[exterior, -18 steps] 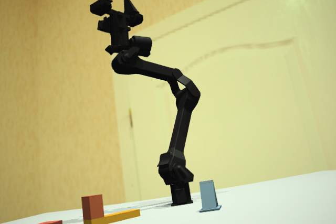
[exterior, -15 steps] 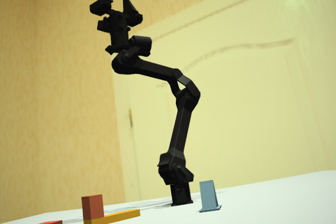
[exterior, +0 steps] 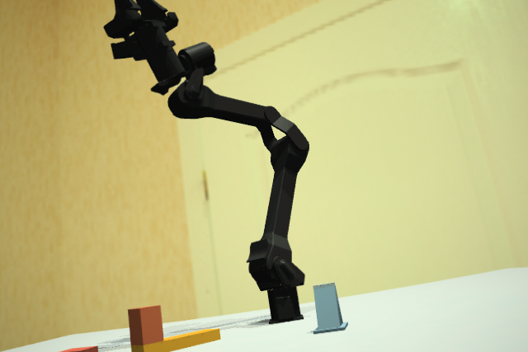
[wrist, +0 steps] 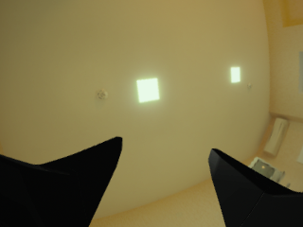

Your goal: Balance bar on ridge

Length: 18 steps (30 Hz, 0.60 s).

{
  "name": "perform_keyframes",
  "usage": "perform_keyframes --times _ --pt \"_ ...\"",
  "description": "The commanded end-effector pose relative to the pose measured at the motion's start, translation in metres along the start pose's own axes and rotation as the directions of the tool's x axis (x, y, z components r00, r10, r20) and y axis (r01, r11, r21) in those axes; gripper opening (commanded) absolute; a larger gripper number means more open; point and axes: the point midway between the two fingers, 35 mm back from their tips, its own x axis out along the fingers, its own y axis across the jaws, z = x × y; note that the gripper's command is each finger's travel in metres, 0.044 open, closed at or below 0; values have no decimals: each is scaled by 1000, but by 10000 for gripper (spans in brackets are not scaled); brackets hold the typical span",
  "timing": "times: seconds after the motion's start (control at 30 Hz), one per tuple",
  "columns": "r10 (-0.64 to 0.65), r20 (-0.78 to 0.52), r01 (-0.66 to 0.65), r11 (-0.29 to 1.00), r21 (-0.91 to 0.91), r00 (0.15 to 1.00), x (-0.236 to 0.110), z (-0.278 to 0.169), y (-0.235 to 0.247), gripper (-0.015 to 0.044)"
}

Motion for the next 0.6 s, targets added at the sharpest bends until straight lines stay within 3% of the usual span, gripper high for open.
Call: perform_keyframes --times 0.0,0.27,0.57 --pt "-114 66 109 991 73 991 -3 15 -32 315" --pt "-345 172 298 922 248 923 -17 39 -94 315" --pt "-583 260 438 779 448 770 -49 58 -160 315"
